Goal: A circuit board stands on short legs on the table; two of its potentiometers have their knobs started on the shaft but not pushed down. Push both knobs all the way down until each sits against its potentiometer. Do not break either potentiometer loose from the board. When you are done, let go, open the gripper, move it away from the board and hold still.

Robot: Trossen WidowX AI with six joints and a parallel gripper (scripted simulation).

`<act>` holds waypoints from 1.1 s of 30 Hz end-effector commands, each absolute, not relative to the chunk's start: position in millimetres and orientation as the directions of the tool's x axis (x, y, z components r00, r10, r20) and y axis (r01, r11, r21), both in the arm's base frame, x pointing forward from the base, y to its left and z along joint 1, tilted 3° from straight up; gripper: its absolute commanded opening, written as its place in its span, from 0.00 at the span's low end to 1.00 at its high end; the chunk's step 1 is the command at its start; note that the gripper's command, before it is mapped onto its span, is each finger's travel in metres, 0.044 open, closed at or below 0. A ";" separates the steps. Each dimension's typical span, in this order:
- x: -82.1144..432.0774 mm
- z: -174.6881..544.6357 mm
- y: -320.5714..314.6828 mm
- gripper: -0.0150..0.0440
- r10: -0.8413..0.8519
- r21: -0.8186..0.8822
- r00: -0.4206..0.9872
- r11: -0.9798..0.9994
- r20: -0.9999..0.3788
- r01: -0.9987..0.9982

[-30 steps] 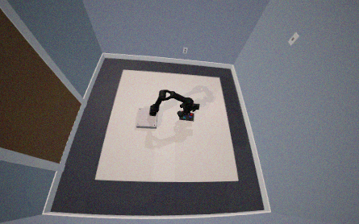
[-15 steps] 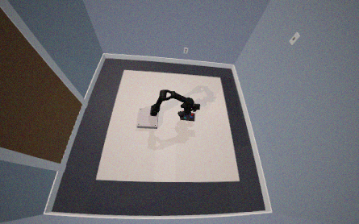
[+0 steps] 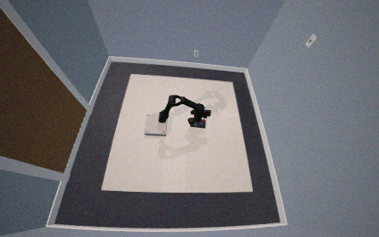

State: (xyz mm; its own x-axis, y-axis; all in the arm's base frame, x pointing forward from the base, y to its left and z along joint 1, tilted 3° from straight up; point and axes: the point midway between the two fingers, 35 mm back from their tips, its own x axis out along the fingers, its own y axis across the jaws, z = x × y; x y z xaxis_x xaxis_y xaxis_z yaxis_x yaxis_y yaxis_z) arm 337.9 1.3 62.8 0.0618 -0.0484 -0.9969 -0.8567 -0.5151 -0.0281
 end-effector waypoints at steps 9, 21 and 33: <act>340.6 42.1 0.4 0.25 -0.047 -0.014 0.045 -0.517 -0.998 -0.856; 340.8 38.4 0.2 0.25 -0.047 -0.014 0.045 -0.517 -0.998 -0.856; 340.9 37.1 0.2 0.25 -0.047 -0.014 0.045 -0.517 -0.998 -0.856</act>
